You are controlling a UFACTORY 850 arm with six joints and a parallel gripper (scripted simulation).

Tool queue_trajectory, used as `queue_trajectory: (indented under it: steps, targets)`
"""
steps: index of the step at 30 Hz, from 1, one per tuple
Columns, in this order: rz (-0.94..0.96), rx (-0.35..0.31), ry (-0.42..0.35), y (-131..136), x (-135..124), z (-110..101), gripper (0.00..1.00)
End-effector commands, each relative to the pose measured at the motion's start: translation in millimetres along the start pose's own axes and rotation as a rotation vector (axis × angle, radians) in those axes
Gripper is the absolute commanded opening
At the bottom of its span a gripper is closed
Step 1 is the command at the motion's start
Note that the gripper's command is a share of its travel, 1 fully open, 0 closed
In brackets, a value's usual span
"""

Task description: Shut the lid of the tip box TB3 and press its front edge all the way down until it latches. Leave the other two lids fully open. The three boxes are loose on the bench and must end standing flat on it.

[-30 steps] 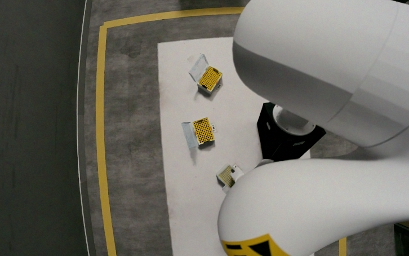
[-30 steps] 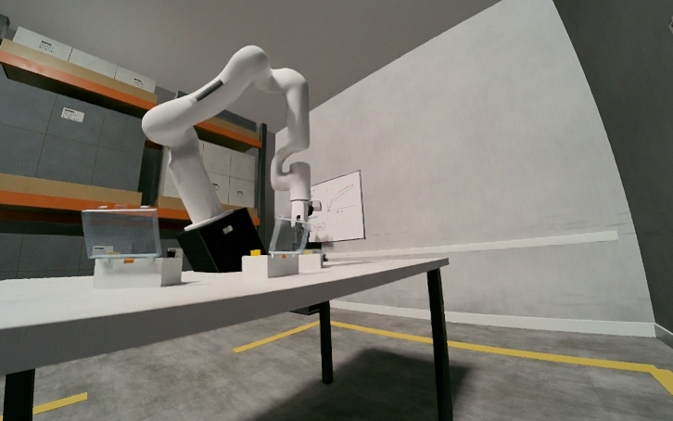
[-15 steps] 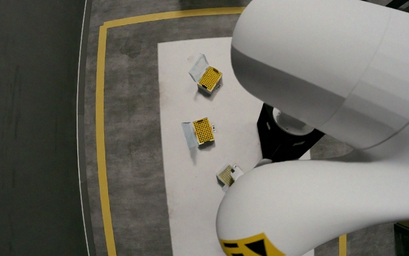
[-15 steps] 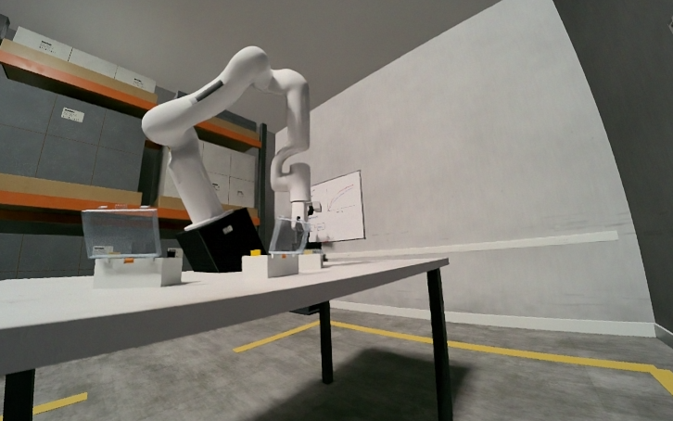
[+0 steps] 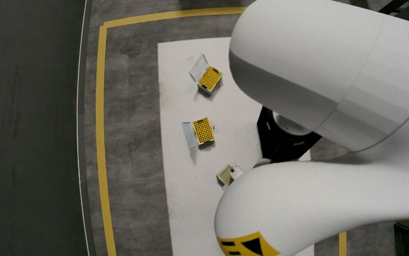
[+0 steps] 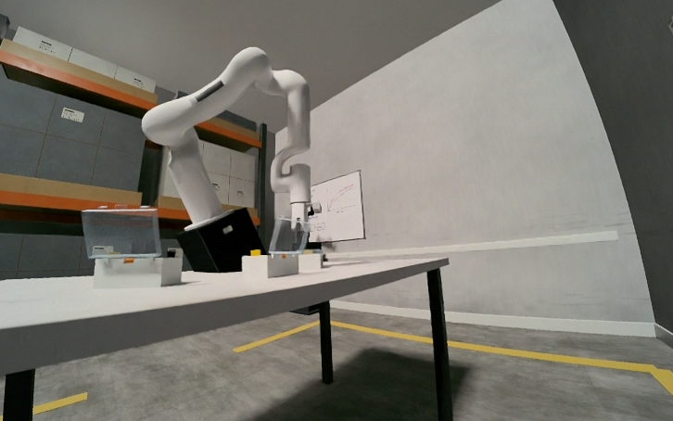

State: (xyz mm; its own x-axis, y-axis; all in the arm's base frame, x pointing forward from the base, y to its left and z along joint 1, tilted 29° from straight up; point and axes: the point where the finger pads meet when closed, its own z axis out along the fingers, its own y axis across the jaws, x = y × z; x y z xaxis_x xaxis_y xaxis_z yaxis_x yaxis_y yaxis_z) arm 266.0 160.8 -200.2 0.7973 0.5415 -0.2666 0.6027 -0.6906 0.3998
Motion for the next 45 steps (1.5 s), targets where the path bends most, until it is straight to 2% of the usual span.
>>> queue_trajectory:
  steps: [1, 34, 45]
  targets:
    - [0.0, 0.0, 0.002, -0.1, 0.8, 1.1, 0.0]
    - [0.0, 0.0, 0.002, -0.1, 0.7, -0.5, 0.0]
    - [0.0, 0.0, 0.002, -0.1, 0.7, -15.5, 0.0]
